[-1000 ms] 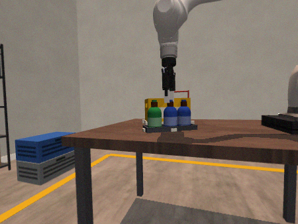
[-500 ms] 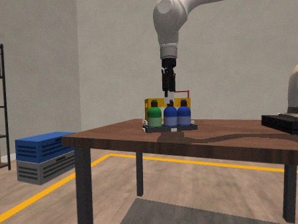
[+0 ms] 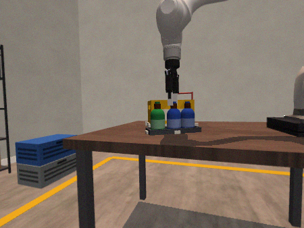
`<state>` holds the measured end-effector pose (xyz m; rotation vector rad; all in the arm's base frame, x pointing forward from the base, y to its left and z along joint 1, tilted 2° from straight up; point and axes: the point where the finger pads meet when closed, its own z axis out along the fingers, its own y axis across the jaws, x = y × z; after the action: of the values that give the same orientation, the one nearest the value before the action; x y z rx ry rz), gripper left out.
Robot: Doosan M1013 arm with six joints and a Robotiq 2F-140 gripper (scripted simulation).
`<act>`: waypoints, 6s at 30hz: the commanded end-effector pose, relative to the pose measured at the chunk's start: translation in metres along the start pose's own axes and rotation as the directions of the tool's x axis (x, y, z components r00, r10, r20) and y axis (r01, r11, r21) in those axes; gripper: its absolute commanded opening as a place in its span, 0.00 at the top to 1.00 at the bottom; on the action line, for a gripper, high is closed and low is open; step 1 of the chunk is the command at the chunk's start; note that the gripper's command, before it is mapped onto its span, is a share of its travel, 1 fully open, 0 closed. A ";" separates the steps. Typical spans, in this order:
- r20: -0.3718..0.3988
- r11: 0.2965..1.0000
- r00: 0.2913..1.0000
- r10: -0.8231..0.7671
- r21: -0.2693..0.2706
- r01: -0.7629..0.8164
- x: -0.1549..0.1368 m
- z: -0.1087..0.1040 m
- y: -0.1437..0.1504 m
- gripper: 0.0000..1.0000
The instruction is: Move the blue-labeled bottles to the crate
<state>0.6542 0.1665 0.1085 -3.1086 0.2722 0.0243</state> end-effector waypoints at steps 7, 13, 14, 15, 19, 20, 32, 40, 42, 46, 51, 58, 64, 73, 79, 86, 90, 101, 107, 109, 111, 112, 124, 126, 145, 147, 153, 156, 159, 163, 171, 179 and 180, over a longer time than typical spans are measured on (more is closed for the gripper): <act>0.000 1.000 1.000 0.000 0.000 0.000 0.000 0.000 0.000 0.62; 0.000 1.000 1.000 0.000 0.000 0.000 0.000 0.000 0.000 0.62; 0.000 1.000 1.000 0.000 0.000 0.000 0.000 0.000 0.000 0.62; 0.000 1.000 1.000 0.000 0.000 0.000 0.000 0.000 0.000 0.62; 0.000 1.000 1.000 0.000 0.000 0.000 0.000 0.000 0.000 0.62; 0.000 1.000 1.000 0.000 0.000 0.000 0.000 0.000 0.000 1.00; 0.000 1.000 1.000 0.000 0.000 0.000 0.000 0.000 0.000 1.00; 0.000 1.000 1.000 0.000 0.000 0.000 0.000 0.000 0.000 1.00; 0.000 1.000 1.000 0.000 0.000 0.000 0.000 0.000 0.000 1.00; 0.000 1.000 1.000 0.000 0.000 0.000 0.000 0.000 0.000 1.00; 0.000 1.000 1.000 0.000 0.000 0.000 0.000 0.000 0.000 1.00; 0.000 1.000 1.000 0.000 0.000 0.000 0.000 0.000 0.000 1.00; 0.000 1.000 1.000 0.000 0.000 0.000 0.000 0.000 0.000 1.00; 0.000 1.000 1.000 0.000 0.000 0.000 0.000 0.000 0.000 1.00; 0.000 1.000 1.000 0.000 0.000 0.000 0.000 0.000 0.000 1.00; 0.000 1.000 1.000 0.000 0.000 0.000 0.000 0.000 0.000 1.00; 0.000 1.000 1.000 0.000 0.000 0.000 0.000 0.000 0.000 1.00; 0.000 1.000 1.000 0.000 0.000 0.000 0.000 -0.003 0.000 1.00; 0.000 1.000 1.000 0.000 0.000 0.000 0.001 -0.006 0.000 1.00; 0.000 1.000 1.000 0.000 0.000 0.000 0.001 -0.008 0.000 1.00; 0.000 1.000 1.000 0.000 0.000 0.000 0.001 -0.010 0.000 1.00; 0.000 1.000 1.000 0.000 0.000 0.000 0.001 -0.011 0.000 1.00; 0.000 1.000 1.000 0.000 0.000 0.000 0.003 -0.023 0.000 1.00; 0.000 1.000 1.000 0.000 0.000 0.000 0.003 -0.026 0.000 1.00; 0.000 1.000 1.000 0.000 0.000 0.000 0.005 -0.039 0.000 1.00; 0.000 1.000 1.000 0.000 0.000 0.000 0.005 -0.040 0.000 1.00; 0.000 1.000 1.000 0.000 0.000 0.000 0.005 -0.040 0.000 1.00; 0.000 1.000 1.000 0.000 0.000 0.000 0.005 -0.040 0.000 1.00; 0.000 1.000 1.000 0.000 0.000 0.000 0.005 -0.040 0.000 1.00; 0.000 1.000 1.000 0.000 0.000 0.000 0.005 -0.040 0.000 1.00; 0.000 1.000 1.000 0.000 0.000 0.000 0.005 -0.040 0.000 1.00; 0.000 1.000 1.000 0.000 0.000 0.000 0.005 -0.040 0.000 1.00; 0.000 1.000 1.000 0.000 0.000 0.000 0.005 -0.040 0.000 1.00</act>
<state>0.6597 0.1649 0.1484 -3.1085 0.2722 0.0240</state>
